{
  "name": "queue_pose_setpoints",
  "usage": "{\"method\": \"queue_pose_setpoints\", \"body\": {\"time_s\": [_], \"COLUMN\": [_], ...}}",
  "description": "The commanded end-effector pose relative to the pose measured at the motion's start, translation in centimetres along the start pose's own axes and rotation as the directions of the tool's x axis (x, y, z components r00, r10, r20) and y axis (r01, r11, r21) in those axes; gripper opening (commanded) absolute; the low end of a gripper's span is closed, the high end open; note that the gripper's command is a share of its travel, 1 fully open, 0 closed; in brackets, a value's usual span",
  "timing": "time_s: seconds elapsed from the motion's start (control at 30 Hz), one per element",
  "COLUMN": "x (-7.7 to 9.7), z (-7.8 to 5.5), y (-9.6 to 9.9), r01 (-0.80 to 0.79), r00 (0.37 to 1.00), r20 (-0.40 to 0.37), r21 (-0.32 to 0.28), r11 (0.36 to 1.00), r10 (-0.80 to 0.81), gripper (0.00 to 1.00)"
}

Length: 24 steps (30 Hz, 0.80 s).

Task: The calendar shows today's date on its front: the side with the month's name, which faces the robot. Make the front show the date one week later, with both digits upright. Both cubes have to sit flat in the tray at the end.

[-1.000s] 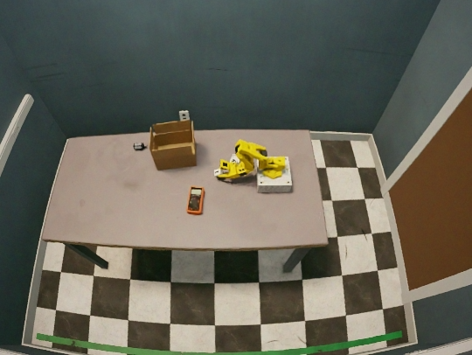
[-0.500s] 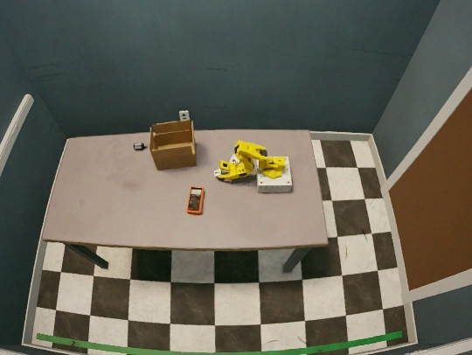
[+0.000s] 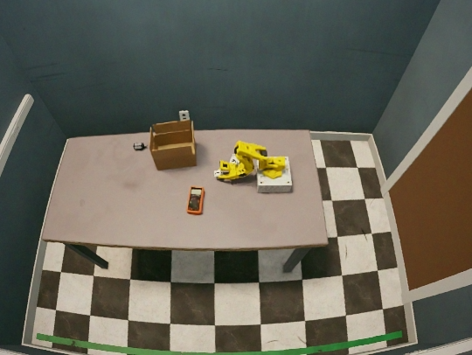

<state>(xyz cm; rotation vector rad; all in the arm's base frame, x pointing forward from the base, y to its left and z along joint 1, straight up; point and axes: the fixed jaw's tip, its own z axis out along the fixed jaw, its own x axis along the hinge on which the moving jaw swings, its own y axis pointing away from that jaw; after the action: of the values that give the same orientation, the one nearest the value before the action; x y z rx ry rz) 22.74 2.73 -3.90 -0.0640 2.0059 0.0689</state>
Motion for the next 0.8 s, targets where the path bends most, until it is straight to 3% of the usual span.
{"method": "queue_pose_setpoints", "body": {"time_s": [0.0,0.3,0.57,0.77], "x": [0.02,0.06,0.06,0.06], "z": [0.14,0.17,0.17,0.17], "y": [-0.14,-0.14,-0.14,-0.14], "r01": [-0.009,-0.009,-0.009,-0.009], "r00": [1.000,1.000,1.000,1.000], "r20": [0.012,0.011,0.011,0.011], "r21": [0.005,0.005,0.005,0.005], "r11": [1.000,1.000,1.000,1.000], "r10": [0.009,0.009,0.009,0.009], "gripper": [0.00,0.01,0.16,0.18]}}
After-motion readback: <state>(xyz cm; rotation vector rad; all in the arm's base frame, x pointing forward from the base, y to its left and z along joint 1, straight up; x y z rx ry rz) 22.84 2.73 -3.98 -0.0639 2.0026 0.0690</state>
